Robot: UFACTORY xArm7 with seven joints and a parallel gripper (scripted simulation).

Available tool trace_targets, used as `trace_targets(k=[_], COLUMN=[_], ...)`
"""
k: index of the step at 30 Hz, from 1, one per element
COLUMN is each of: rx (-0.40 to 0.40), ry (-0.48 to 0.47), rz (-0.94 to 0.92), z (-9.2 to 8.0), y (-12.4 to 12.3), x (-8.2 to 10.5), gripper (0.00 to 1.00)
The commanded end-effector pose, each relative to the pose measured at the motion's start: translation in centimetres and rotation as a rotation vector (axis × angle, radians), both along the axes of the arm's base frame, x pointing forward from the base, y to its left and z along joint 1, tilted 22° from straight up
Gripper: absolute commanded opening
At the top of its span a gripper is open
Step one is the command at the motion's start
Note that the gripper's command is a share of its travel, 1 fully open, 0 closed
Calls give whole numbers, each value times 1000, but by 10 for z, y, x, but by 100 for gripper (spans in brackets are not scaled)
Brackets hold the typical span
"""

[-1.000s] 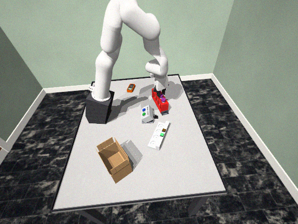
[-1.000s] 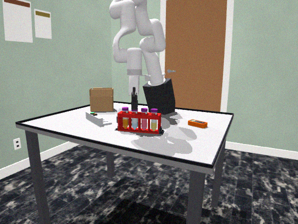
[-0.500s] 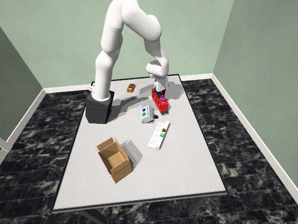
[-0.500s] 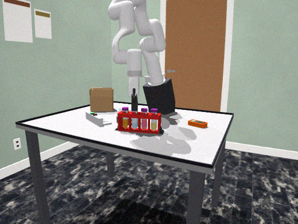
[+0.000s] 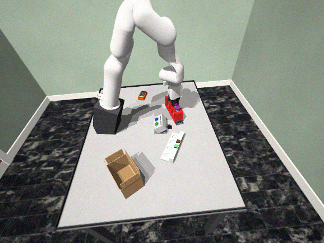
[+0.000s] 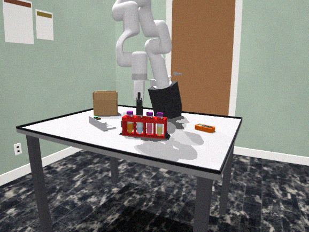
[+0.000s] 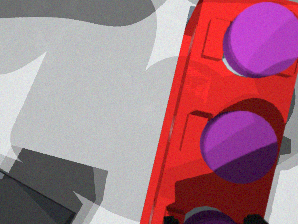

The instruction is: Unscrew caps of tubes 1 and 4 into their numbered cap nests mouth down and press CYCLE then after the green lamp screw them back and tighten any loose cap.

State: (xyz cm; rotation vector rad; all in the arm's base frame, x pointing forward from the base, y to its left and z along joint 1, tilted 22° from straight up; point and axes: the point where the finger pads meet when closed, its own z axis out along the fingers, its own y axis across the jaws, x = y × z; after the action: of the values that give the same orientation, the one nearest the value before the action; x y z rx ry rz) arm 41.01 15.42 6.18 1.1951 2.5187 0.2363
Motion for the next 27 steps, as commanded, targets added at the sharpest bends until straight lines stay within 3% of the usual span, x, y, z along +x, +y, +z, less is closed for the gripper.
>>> trace_targets(k=[1, 8, 27], rx=[1, 1, 128], ry=[-2, -2, -1], rz=[1, 1, -315], z=[1, 1, 1], y=[0, 0, 0], x=[1, 1, 1], gripper=[0, 0, 0])
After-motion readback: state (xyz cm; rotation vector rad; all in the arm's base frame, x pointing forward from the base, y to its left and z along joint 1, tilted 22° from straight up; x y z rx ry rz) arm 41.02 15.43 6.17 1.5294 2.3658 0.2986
